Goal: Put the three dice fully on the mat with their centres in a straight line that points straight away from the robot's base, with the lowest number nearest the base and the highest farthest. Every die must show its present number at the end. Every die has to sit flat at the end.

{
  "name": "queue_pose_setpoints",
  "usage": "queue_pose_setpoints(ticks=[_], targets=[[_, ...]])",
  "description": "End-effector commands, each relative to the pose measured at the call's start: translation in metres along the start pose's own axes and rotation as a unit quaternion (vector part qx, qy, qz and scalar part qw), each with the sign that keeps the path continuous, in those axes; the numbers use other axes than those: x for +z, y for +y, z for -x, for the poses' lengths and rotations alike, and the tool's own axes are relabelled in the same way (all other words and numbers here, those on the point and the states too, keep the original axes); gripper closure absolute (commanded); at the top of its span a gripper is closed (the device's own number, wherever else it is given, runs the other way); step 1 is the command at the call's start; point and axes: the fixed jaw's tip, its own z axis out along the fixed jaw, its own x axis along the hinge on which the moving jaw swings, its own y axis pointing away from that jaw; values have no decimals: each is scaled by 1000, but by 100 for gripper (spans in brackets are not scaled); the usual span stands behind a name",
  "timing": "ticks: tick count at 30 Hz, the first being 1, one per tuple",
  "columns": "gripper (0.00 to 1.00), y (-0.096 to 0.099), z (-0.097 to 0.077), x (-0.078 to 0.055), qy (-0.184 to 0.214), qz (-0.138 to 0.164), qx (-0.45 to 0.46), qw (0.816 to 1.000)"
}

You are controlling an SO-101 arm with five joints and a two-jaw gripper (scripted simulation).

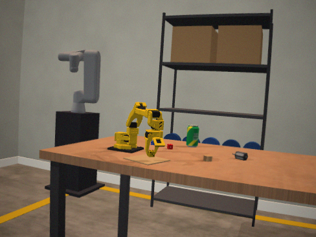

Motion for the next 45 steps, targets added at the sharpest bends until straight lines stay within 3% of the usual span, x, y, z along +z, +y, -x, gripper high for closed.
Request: queue_pose_setpoints(ticks=[1,45], targets=[[100,2,-1,5,5,0,-9,1000],[100,2,-1,19,5,0,-9,1000]])
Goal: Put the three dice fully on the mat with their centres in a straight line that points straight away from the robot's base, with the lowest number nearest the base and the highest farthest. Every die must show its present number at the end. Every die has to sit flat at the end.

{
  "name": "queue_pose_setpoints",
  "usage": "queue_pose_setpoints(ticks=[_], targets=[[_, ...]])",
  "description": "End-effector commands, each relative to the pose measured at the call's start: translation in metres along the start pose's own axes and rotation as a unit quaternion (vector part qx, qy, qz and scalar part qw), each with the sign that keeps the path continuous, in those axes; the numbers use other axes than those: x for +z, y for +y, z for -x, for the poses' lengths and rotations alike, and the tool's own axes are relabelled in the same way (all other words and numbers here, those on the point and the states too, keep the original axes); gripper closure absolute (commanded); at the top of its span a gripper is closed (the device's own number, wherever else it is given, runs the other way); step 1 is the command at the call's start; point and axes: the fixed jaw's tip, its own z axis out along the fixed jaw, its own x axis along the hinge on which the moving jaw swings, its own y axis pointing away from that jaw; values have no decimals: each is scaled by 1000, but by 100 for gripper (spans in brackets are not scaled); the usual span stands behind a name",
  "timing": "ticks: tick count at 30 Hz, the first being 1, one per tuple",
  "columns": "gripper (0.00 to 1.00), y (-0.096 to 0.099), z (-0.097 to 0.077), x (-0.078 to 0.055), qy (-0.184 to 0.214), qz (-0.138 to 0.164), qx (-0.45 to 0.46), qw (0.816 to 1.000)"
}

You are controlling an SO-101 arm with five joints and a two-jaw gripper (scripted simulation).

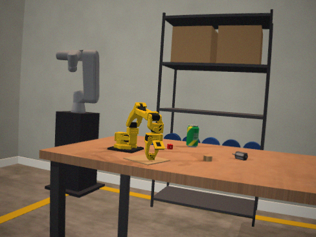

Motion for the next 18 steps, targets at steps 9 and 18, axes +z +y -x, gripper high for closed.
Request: queue_pose_setpoints(ticks=[9,18], targets=[[100,2,-3,10,9,-1,-9,1000],[100,2,-3,10,9,-1,-9,1000]])
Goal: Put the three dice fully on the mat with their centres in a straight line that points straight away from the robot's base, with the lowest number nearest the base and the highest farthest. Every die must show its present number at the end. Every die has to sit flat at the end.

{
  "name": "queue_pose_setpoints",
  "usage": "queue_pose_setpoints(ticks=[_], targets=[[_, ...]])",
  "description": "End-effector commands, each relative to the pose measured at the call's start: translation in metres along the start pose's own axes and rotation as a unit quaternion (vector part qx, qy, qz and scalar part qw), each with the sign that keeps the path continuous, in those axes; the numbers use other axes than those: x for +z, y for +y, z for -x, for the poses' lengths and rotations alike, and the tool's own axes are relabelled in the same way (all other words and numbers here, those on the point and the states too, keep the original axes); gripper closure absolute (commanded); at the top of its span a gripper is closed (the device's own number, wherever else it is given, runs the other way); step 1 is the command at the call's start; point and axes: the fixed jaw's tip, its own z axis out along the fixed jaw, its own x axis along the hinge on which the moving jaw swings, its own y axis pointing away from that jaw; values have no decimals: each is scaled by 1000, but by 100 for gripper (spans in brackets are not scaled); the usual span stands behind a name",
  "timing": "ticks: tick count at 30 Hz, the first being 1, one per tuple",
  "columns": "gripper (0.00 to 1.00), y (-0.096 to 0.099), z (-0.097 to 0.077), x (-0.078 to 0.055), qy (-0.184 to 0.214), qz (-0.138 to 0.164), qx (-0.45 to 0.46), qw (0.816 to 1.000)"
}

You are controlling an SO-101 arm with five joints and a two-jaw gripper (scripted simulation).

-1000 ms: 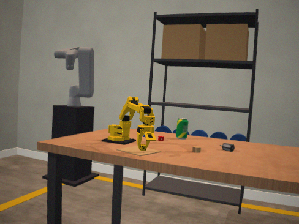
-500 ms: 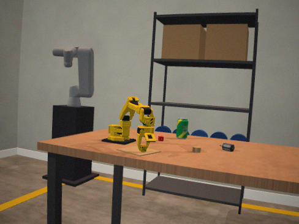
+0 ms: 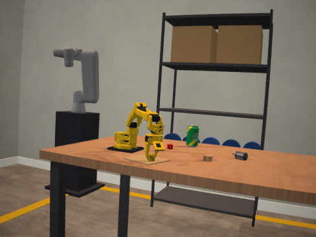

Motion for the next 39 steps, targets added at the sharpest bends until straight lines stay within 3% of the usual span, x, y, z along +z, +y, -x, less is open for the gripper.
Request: queue_pose_setpoints(ticks=[1,12,22,39], targets=[[100,2,-3,6,10,-1,-9,1000],[100,2,-3,7,10,-1,-9,1000],[87,2,-3,7,10,-1,-9,1000],[80,2,-3,7,10,-1,-9,1000]])
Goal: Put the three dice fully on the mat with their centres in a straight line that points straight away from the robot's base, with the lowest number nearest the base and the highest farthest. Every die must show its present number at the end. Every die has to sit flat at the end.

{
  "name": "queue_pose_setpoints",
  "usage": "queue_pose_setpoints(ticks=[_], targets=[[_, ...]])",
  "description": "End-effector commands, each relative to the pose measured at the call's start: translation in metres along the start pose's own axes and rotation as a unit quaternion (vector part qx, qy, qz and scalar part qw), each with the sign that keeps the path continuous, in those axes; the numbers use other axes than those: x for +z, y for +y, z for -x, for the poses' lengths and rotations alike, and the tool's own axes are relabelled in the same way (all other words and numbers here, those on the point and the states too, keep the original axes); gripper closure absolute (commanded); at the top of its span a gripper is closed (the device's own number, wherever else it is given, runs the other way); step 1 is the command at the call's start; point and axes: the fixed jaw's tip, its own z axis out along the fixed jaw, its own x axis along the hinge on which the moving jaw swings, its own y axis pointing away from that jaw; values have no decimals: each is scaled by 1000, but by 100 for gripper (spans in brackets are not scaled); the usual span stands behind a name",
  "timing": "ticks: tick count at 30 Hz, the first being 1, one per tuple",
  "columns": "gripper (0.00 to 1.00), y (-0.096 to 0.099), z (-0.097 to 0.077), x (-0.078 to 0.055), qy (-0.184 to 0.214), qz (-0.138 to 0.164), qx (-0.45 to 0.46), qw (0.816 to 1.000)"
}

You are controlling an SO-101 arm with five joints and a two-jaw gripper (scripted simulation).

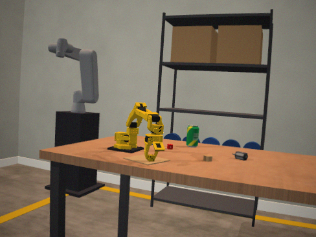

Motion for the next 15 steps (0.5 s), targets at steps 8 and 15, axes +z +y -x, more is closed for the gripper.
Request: queue_pose_setpoints(ticks=[8,15], targets=[[73,2,-3,6,10,-1,-9,1000],[68,2,-3,6,10,-1,-9,1000]])
